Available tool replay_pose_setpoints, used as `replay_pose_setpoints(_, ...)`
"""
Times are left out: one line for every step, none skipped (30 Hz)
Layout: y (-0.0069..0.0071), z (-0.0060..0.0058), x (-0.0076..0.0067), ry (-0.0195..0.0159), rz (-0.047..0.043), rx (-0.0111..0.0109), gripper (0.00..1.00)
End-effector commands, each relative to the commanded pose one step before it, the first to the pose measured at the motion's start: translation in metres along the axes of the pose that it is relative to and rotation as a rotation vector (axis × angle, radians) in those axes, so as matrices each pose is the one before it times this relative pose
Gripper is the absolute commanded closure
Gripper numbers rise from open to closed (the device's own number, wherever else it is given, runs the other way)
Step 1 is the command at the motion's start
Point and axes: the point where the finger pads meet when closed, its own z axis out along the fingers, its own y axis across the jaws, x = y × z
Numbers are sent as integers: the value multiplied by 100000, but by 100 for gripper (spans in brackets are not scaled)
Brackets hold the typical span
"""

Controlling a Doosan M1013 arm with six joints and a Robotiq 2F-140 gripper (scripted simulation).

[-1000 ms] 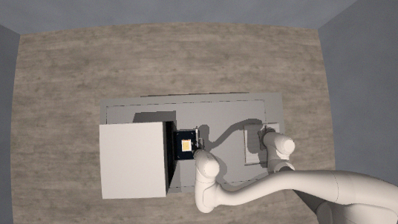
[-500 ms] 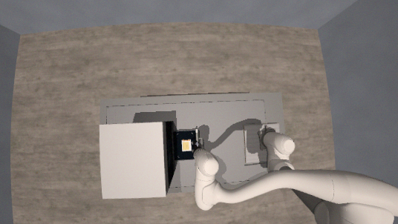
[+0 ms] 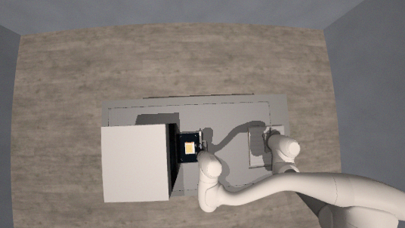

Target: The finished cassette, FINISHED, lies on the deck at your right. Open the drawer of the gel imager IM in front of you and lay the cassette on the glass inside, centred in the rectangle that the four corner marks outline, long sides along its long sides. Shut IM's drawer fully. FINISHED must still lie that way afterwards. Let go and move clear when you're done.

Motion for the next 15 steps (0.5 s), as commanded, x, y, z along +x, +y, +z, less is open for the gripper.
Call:
replay_pose_setpoints(-3,-12,1,12,1,18,54)
replay_pose_setpoints(0,131,-23,0,0,0,54)
replay_pose_setpoints(0,131,-23,0,0,0,54)
replay_pose_setpoints(0,131,-23,0,0,0,54)
replay_pose_setpoints(0,131,-23,0,0,0,54)
replay_pose_setpoints(0,0,0,0,0,0,54)
replay_pose_setpoints(0,0,0,0,0,0,54)
replay_pose_setpoints(0,131,-23,0,0,0,54)
replay_pose_setpoints(0,131,-23,0,0,0,54)
replay_pose_setpoints(0,131,-23,0,0,0,54)
replay_pose_setpoints(0,131,-23,0,0,0,54)
replay_pose_setpoints(0,131,-23,0,0,0,54)
replay_pose_setpoints(0,131,-23,0,0,0,54)
replay_pose_setpoints(0,131,-23,0,0,0,54)
replay_pose_setpoints(0,131,-23,0,0,0,54)
